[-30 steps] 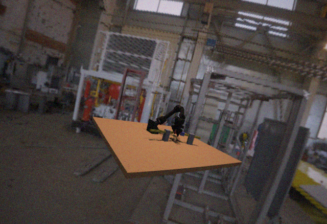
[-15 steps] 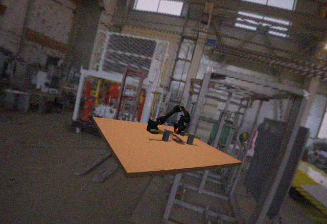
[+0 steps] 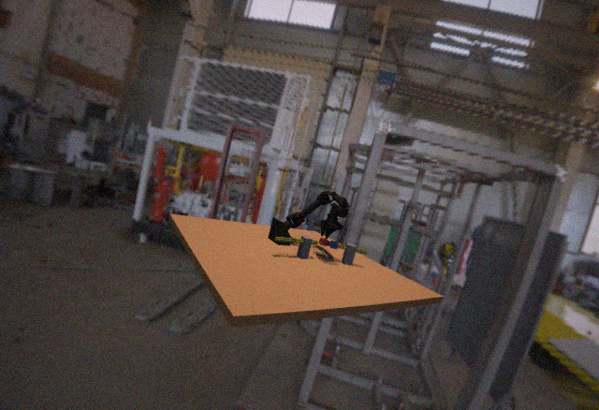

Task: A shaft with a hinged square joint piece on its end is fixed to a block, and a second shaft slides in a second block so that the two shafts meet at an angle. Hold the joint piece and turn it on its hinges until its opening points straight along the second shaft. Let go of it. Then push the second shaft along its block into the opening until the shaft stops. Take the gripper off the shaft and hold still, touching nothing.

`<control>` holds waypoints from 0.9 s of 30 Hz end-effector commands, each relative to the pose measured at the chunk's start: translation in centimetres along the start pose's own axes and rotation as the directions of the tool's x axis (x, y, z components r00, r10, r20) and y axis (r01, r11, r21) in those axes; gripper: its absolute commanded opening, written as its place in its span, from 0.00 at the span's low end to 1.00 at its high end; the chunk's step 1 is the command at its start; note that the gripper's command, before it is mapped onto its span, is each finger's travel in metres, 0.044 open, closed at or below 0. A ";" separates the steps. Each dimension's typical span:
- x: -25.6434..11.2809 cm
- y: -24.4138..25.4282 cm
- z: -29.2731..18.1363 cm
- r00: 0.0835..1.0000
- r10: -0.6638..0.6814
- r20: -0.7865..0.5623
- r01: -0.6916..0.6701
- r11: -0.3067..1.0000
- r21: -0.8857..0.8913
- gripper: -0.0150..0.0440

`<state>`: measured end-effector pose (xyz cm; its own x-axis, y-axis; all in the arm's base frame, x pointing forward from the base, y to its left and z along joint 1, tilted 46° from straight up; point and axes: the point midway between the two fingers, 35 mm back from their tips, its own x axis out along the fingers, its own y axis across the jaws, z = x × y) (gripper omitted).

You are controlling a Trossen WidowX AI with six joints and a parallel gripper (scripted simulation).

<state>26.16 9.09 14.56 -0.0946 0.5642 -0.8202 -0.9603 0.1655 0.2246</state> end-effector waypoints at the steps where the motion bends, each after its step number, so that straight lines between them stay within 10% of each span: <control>1: -4.0 -0.3 -0.4 0.997 -0.074 0.026 0.070 0.990 0.119 1.00; 9: -9.5 0.3 -1.7 0.987 -0.152 0.046 0.130 0.942 0.310 1.00; 27: -5.3 -1.4 -8.8 0.995 0.048 0.085 -0.071 0.955 0.289 1.00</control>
<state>25.85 -1.00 14.36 -0.1055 0.6311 -0.7685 -0.8285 0.3716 0.4189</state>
